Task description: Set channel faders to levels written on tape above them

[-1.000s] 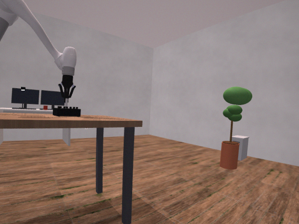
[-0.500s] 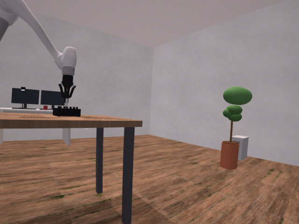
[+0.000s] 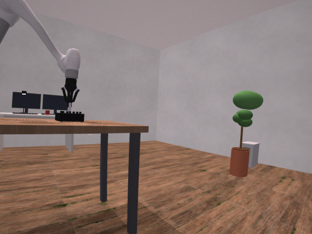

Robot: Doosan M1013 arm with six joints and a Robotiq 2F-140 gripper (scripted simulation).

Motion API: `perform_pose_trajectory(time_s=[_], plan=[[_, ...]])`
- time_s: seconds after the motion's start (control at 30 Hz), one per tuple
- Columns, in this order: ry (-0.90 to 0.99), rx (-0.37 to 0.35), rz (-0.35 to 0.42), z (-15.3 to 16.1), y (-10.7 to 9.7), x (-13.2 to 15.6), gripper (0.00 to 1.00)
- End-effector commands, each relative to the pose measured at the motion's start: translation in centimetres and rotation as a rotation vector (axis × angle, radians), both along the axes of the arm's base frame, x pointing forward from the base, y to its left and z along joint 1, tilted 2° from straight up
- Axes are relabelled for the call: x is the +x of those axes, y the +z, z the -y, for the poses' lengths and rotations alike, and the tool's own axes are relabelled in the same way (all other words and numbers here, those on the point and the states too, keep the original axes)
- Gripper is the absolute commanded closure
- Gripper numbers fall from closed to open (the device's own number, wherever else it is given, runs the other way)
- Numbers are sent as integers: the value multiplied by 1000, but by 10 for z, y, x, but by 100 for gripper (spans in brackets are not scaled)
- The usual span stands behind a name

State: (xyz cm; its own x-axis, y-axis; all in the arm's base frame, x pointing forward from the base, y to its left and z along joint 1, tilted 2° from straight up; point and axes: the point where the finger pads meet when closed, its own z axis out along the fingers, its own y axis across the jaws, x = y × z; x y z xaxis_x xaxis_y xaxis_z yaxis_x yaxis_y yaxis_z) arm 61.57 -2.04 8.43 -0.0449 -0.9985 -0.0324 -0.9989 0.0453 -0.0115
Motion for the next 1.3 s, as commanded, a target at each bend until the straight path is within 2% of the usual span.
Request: perform_pose_trajectory(time_s=[0.0,1.27], plan=[[0,0,0,1,0,0,100],[0,0,0,9,0,0,100]])
